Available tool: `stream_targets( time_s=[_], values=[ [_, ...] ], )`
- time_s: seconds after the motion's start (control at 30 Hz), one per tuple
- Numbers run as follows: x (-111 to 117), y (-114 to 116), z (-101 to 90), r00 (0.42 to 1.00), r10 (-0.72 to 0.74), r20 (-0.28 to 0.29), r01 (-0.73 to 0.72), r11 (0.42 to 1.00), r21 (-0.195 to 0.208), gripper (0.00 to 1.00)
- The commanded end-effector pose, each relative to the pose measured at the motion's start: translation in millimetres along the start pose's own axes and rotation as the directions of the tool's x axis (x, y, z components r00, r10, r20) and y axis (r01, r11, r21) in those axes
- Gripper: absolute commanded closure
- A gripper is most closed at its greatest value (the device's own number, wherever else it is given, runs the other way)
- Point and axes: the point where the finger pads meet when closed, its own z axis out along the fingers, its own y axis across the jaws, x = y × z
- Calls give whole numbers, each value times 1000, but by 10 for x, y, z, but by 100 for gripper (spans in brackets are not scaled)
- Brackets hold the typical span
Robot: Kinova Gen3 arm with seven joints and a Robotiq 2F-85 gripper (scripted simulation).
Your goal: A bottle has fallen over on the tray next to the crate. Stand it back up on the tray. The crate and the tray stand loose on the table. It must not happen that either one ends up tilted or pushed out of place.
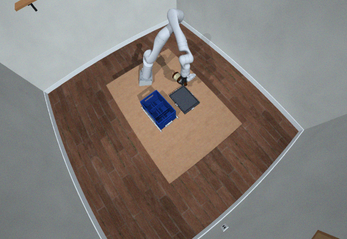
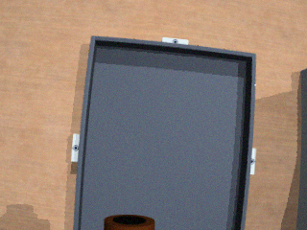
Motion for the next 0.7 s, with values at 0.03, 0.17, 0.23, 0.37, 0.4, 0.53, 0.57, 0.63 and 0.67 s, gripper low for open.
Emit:
stream_targets(
  time_s=[0.03,0.17,0.23,0.37,0.4,0.53,0.57,0.63,0.67],
  values=[
    [3,0,-4,1000,1,-1,-1,1000,1,100],
    [3,0,-3,1000,15,-1,-15,1000,1,100],
    [3,0,-3,999,32,-1,-32,999,1,100],
    [2,1,-3,998,69,0,-69,998,1,100],
    [2,1,-3,998,69,0,-69,998,1,100],
    [2,1,-2,991,131,0,-131,991,1,100],
    [2,1,-2,989,147,0,-147,989,1,100],
    [2,1,-2,984,178,0,-178,984,1,100],
    [2,1,-3,981,193,0,-193,981,1,100]
  ],
)
